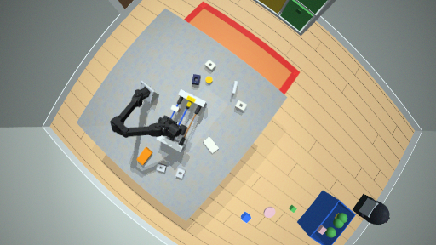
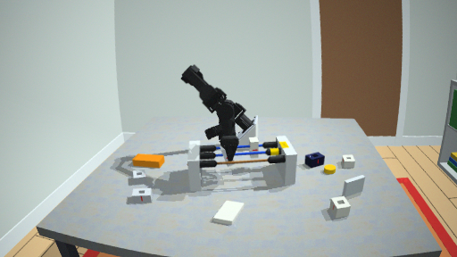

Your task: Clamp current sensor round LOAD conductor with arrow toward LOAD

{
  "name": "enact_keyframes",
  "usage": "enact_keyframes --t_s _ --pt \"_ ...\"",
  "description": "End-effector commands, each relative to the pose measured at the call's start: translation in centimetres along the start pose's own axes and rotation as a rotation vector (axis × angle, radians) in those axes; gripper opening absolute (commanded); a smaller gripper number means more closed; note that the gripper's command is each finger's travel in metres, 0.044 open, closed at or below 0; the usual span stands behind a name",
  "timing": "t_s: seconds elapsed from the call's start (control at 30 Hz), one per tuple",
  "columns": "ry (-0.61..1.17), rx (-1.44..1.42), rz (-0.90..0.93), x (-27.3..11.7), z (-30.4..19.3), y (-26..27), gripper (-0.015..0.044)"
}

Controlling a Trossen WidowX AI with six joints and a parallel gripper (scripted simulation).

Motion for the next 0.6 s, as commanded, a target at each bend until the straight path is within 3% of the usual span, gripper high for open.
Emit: enact_keyframes --t_s 0.0,0.57 --pt "-0.018 0.01 0.021 -0.63 0.48 0.06 0.0" --pt "0.0 0.0 0.0 -0.01 0.0 0.0 0.0"
Point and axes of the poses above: the point midway between the two fingers, 35 mm back from their tips, its own x axis out along the fingers, its own y axis across the jaws, z = x × y, the point moved 10 cm from there along -x, back along the fingers, and after that the axes turned 5 degrees about -x, right-handed, at the moved point
